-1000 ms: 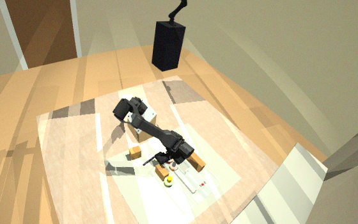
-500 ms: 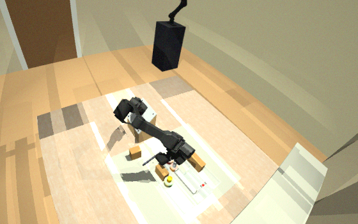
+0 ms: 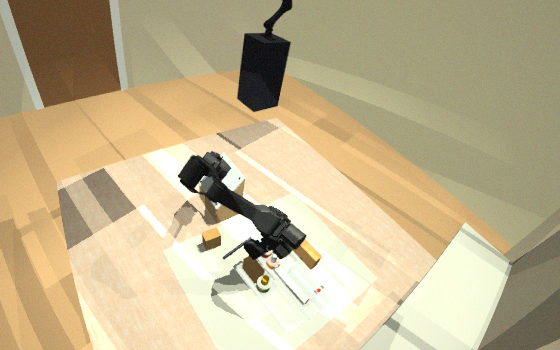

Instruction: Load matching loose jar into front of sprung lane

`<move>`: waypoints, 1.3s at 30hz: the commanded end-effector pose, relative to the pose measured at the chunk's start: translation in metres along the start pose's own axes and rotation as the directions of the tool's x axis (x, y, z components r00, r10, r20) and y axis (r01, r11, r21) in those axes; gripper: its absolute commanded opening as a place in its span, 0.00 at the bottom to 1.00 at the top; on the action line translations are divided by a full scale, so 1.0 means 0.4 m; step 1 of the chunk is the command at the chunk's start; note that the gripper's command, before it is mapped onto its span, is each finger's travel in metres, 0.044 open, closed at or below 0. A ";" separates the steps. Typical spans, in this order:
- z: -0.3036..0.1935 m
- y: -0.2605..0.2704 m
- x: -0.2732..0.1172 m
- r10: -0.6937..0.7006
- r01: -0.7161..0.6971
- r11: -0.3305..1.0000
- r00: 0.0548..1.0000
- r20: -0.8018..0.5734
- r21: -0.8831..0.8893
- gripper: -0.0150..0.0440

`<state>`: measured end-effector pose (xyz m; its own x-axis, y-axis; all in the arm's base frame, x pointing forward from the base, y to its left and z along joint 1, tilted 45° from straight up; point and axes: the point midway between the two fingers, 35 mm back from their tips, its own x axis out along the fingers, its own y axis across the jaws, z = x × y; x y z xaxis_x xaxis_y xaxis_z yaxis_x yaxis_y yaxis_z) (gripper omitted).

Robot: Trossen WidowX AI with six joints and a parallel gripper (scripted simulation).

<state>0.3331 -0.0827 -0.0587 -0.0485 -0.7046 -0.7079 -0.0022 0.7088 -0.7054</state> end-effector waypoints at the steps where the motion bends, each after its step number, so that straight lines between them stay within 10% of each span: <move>1: 0.029 -0.005 -0.011 -0.002 0.002 1.000 1.000 0.025 0.016 0.25; 39: 0.046 -0.003 -0.015 -0.002 0.002 1.000 1.000 0.025 0.017 0.25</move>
<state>0.3429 -0.0823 -0.0568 -0.0475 -0.7045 -0.7082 -0.0002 0.7090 -0.7053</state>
